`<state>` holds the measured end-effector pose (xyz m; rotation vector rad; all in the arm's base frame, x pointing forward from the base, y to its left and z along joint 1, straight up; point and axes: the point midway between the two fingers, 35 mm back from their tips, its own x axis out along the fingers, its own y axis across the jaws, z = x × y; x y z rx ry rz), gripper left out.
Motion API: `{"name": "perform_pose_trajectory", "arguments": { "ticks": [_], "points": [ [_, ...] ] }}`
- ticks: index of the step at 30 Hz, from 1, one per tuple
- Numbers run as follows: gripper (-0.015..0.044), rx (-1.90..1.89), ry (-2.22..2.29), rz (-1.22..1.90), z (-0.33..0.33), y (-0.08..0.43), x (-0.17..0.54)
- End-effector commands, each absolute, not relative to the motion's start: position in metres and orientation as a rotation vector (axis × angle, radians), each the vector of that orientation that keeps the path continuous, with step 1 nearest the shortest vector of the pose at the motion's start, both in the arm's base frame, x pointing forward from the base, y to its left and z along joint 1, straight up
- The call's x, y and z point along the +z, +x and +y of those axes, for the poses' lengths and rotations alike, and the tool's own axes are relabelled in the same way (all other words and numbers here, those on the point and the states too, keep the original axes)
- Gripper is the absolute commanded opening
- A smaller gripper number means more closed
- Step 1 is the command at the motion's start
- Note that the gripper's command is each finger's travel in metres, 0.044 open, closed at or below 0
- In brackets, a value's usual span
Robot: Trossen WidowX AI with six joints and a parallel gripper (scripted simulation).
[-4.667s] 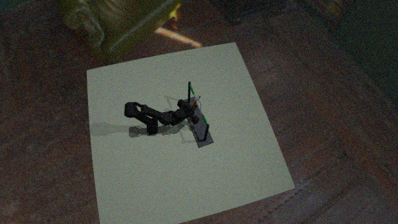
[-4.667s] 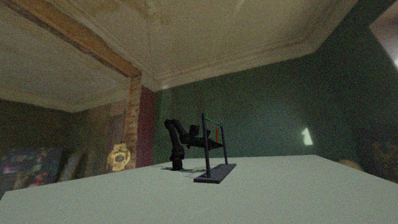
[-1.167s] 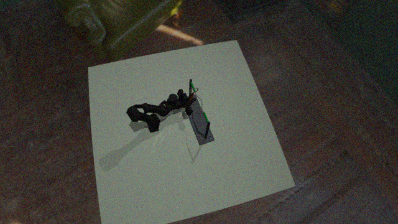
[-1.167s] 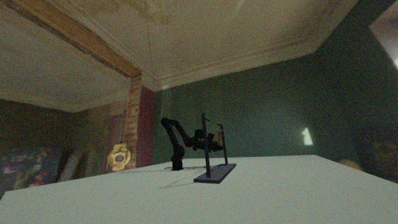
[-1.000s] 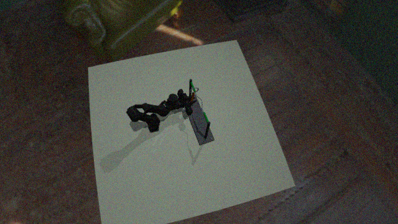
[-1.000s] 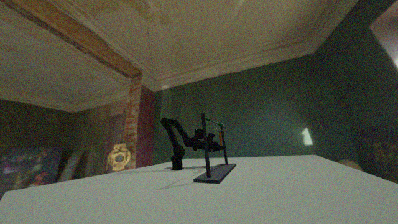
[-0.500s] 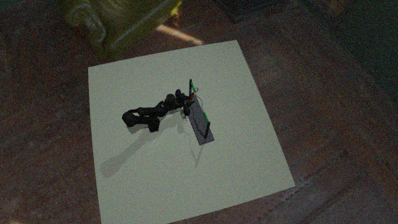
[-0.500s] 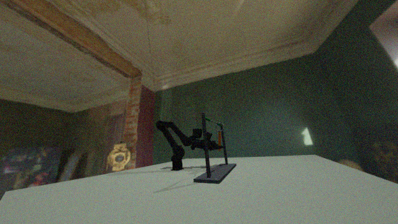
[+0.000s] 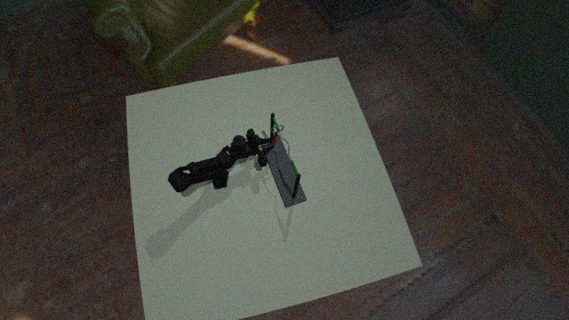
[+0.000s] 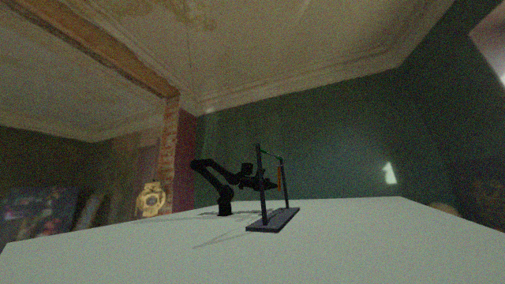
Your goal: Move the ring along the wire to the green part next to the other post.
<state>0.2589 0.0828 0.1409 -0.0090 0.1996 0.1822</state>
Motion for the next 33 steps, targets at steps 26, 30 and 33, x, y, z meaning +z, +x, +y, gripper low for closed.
{"name": "perform_pose_trajectory", "arguments": {
  "ticks": [26,30,33],
  "points": [
    [0.016,0.178,-0.003,0.198,0.0794,0.2481,0.1402],
    [0.016,0.178,-0.003,0.198,0.0794,0.2481,0.1402],
    [0.016,0.178,-0.003,0.198,0.0794,0.2481,0.1402]
  ]
}}
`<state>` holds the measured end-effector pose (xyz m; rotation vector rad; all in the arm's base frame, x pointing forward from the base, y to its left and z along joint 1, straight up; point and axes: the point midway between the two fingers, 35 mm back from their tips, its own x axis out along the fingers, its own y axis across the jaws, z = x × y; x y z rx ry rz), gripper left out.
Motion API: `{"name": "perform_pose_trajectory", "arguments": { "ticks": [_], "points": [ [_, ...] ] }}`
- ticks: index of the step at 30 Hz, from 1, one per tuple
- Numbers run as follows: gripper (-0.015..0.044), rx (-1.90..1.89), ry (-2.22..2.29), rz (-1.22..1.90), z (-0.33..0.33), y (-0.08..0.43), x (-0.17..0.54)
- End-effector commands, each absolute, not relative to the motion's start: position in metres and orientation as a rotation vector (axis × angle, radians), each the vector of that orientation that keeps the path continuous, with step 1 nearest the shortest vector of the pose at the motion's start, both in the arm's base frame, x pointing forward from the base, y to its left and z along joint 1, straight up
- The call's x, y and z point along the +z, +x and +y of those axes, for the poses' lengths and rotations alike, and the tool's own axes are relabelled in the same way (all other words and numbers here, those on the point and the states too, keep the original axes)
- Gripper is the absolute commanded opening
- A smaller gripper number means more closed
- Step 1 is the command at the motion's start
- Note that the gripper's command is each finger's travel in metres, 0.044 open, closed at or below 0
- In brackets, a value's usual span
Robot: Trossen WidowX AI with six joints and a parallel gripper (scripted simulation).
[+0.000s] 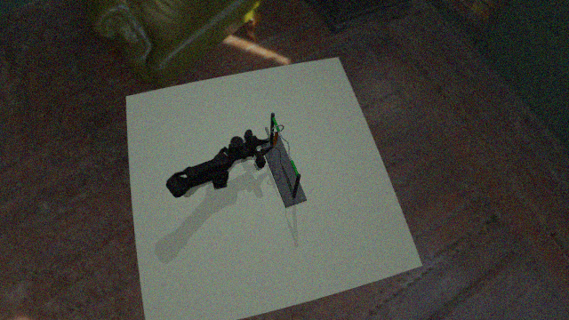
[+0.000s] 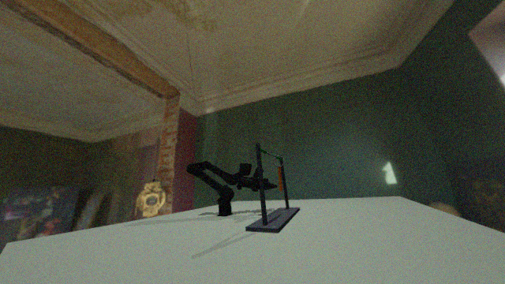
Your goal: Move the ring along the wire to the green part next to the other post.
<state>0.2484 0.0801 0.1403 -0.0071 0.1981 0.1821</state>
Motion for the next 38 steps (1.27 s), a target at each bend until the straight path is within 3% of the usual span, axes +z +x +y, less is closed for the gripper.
{"name": "perform_pose_trajectory", "arguments": {
  "ticks": [1,4,15,38],
  "points": [
    [0.016,0.178,-0.003,0.198,0.079,0.248,0.14],
    [0.016,0.178,-0.003,0.198,0.079,0.248,0.14],
    [0.044,0.182,-0.007,0.202,0.073,0.209,0.149],
    [0.044,0.182,-0.007,0.202,0.069,0.199,0.149]
  ]
}}
